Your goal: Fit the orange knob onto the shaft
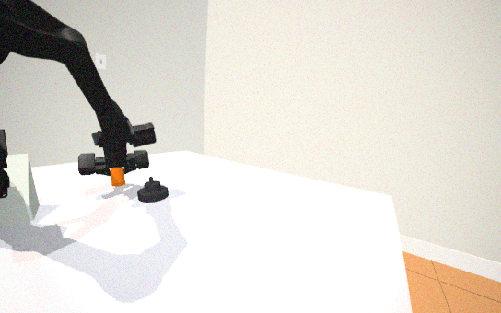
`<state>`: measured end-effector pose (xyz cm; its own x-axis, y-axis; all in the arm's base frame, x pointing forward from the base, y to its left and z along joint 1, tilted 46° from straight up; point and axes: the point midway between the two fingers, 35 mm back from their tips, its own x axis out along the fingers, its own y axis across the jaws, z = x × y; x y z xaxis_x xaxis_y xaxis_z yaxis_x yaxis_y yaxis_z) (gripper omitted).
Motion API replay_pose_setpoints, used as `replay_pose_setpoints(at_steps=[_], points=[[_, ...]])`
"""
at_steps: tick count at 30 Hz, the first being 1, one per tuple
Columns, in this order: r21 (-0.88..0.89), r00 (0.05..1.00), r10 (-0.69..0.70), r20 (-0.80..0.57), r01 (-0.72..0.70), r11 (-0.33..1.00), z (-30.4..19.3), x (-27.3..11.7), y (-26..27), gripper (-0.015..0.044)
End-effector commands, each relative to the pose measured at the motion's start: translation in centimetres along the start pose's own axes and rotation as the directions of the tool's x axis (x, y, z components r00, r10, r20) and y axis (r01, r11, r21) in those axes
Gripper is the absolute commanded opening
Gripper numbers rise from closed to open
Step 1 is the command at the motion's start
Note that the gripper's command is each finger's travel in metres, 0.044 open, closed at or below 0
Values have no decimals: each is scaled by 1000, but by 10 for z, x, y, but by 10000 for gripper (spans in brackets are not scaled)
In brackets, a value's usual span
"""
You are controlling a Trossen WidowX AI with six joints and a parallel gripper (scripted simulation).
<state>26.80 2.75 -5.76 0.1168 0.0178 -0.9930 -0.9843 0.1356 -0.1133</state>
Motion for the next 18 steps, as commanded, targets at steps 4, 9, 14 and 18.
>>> replay_pose_setpoints(at_steps=[4,9,14,18], points=[[-4,995,-3,99,4,1000,-6,-5,1,179],[-5,984,-2,179,3,1000,-11,-7,2,179],[-6,965,-1,262,2,1000,-17,-9,2,179],[-6,945,1,328,2,1000,-21,-10,2,179]])
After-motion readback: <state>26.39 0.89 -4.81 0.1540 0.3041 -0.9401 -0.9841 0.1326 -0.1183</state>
